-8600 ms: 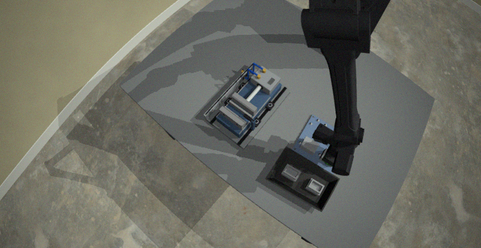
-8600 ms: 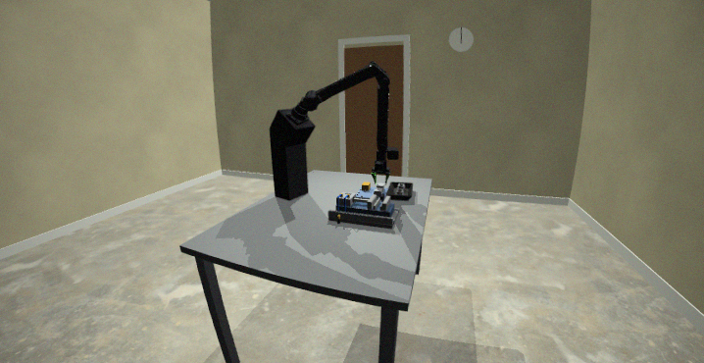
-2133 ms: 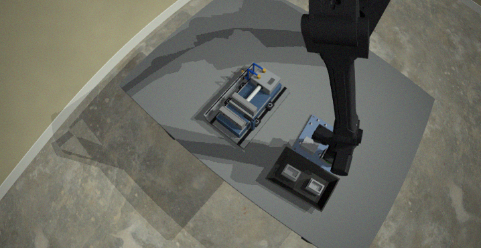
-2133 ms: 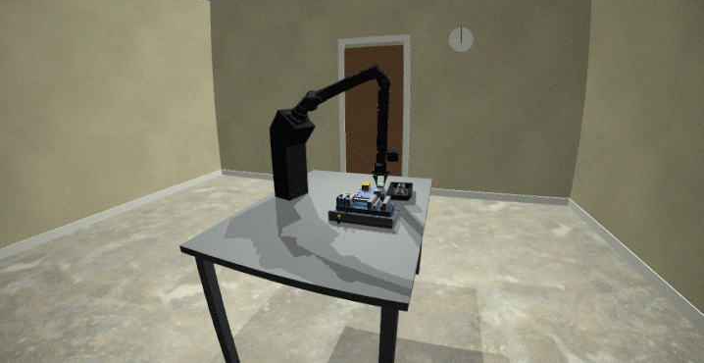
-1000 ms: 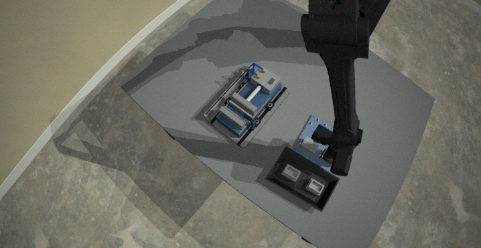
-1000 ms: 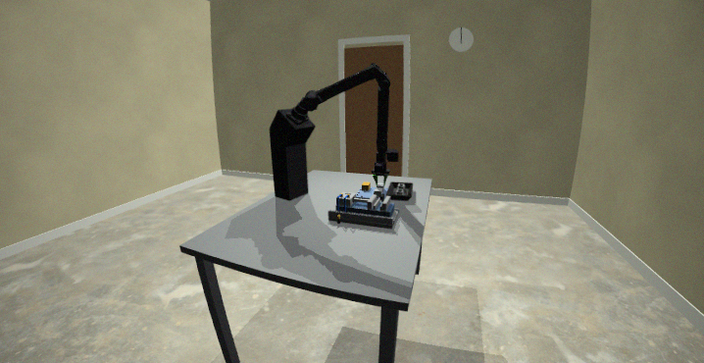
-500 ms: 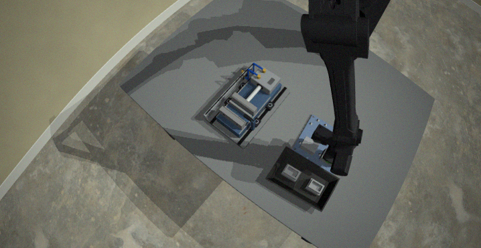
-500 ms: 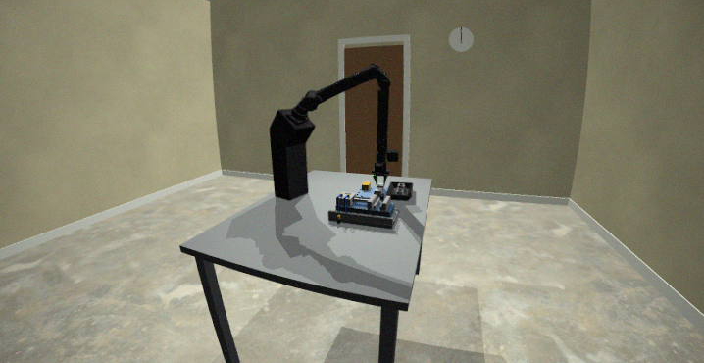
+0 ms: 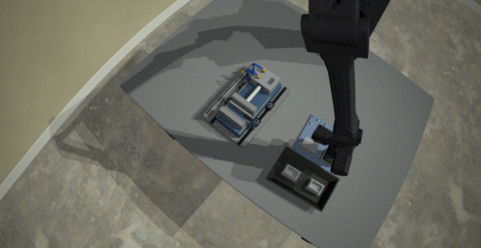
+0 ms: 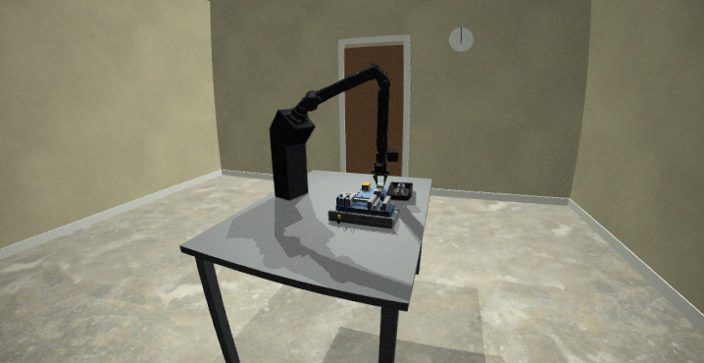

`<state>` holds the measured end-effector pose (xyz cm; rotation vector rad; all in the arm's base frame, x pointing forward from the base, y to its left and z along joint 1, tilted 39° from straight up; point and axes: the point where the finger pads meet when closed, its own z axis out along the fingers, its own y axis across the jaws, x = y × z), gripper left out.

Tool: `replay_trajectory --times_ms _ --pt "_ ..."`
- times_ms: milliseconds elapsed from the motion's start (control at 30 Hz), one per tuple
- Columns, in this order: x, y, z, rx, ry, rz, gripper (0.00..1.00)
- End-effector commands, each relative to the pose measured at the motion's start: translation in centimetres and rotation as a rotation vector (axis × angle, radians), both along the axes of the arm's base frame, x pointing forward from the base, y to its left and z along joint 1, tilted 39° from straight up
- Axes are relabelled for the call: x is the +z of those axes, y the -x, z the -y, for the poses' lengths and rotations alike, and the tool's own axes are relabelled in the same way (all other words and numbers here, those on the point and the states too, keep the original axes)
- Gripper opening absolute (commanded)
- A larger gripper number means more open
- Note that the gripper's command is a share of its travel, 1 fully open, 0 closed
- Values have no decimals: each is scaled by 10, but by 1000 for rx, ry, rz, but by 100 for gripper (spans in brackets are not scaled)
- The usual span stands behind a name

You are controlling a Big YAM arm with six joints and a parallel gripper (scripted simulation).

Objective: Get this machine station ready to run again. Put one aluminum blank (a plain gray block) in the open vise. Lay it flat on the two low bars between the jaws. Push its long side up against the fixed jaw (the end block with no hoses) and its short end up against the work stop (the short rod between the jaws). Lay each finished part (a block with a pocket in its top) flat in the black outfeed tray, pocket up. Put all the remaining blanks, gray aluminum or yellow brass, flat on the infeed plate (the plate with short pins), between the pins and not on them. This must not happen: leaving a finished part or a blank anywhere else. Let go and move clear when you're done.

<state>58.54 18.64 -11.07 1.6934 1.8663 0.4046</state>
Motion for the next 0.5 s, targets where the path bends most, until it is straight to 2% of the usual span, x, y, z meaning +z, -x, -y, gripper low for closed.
replay_trajectory --times_ms 0,467 --pt "4 -7 9 -13 -1 9 0" --pt "11 -5 9 -15 -4 14 0"
